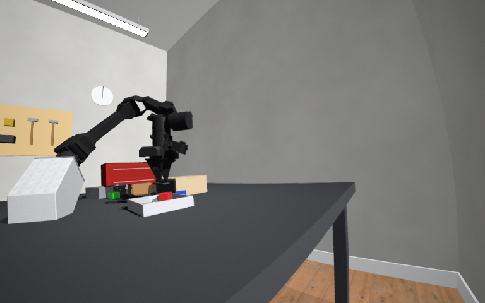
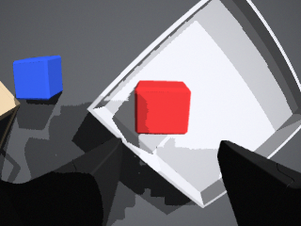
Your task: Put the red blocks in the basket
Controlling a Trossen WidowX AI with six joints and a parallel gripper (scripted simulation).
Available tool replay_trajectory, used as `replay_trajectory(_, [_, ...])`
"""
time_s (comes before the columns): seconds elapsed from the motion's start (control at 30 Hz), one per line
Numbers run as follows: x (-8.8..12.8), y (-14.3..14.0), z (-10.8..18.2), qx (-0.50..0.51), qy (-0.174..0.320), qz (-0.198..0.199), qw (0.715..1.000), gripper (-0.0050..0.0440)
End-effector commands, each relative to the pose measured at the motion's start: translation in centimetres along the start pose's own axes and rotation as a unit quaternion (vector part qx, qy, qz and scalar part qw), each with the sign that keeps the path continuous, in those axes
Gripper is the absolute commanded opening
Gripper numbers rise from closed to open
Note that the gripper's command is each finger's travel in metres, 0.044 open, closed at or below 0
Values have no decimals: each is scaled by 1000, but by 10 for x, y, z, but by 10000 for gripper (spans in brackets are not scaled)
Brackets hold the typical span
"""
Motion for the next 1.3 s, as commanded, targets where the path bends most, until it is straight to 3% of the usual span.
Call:
replay_trajectory(0.0, [26, 2, -2, 8, -4, 3, 1000, 246])
replay_trajectory(0.17, [59, 3, -2, 8, -4, 3, 1000, 246])
replay_trajectory(0.27, [59, 3, -2, 8, -4, 3, 1000, 246])
replay_trajectory(0.3, [59, 6, 8, 41, -4, 3, 999, 440])
replay_trajectory(0.47, [59, 55, 17, 193, -4, 4, 981, 440])
replay_trajectory(0.67, [58, 114, 29, 193, -4, 4, 981, 440])
replay_trajectory(0.77, [58, 138, 46, 290, -3, 4, 957, 440])
replay_trajectory(0.83, [58, 138, 46, 290, -3, 4, 957, 440])
replay_trajectory(0.93, [58, 162, 64, 371, -3, 4, 929, 440])
replay_trajectory(1.1, [57, 203, 93, 371, -3, 4, 929, 440])
replay_trajectory(1.27, [57, 231, 134, 520, -2, 5, 854, 440])
Point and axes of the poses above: the point midway between the two fingers, 35 mm back from their tips, its own x axis back along the fingers, its own y axis across the jaws, z = x × y, the point moved 5 cm from there along x, back along the fingers, and after that the axes turned 10 degrees about x, right-handed, at the moved point
